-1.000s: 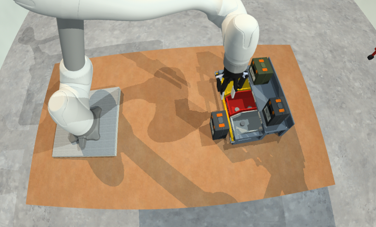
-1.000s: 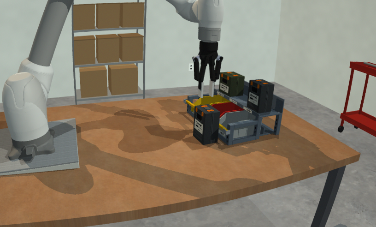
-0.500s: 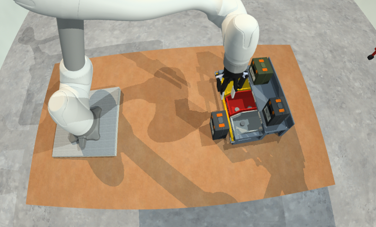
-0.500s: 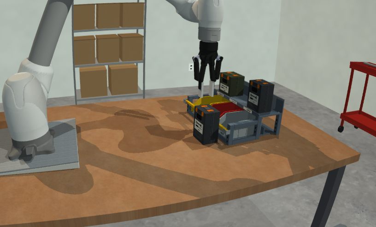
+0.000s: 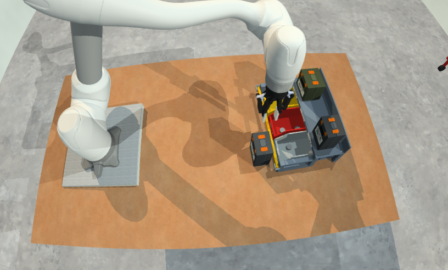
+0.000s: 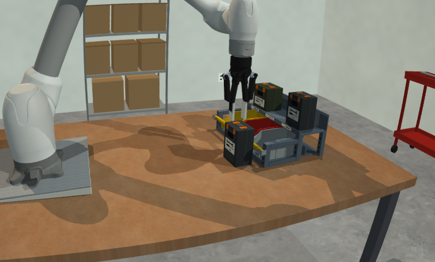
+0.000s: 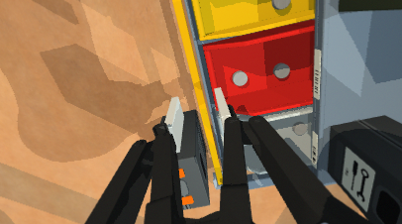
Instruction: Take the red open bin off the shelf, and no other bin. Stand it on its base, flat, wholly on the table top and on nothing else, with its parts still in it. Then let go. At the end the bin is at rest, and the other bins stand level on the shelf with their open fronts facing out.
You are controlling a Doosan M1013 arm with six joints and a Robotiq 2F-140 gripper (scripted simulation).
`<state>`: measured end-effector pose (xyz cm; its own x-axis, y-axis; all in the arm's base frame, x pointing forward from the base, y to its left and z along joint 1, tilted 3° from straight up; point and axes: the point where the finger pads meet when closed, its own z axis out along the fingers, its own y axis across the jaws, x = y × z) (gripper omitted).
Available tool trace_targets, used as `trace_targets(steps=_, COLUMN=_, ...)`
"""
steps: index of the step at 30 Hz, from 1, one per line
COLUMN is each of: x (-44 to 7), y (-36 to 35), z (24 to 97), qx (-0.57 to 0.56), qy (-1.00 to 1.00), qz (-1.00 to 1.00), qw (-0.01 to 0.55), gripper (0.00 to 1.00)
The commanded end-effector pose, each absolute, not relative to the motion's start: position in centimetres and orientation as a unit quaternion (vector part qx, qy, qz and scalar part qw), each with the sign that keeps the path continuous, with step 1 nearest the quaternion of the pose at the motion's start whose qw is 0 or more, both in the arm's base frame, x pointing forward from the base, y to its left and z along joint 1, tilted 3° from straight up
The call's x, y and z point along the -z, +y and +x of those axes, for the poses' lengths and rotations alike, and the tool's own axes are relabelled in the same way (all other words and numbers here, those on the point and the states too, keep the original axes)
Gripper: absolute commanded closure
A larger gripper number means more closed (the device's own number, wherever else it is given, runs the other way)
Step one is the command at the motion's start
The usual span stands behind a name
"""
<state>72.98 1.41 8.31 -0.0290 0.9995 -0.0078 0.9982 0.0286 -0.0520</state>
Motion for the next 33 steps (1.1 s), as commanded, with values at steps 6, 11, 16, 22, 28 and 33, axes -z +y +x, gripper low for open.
trace_targets(steps=6, x=-4.7, y=1.4, z=72.8, qx=-0.021, qy=-0.717, qz=-0.697, qw=0.015, gripper=0.72)
trace_targets(steps=11, x=-3.8, y=1.4, z=72.7, qx=-0.021, qy=-0.717, qz=-0.697, qw=0.015, gripper=0.72)
trace_targets(steps=16, x=-3.8, y=1.4, z=72.7, qx=-0.021, qy=-0.717, qz=-0.697, qw=0.015, gripper=0.72)
trace_targets(steps=22, x=-4.2, y=1.4, z=72.8, qx=-0.021, qy=-0.717, qz=-0.697, qw=0.015, gripper=0.72)
trace_targets(steps=28, x=-4.4, y=1.4, z=72.8, qx=-0.021, qy=-0.717, qz=-0.697, qw=0.015, gripper=0.72)
trace_targets(steps=33, x=-4.4, y=1.4, z=72.8, qx=-0.021, qy=-0.717, qz=-0.697, qw=0.015, gripper=0.72)
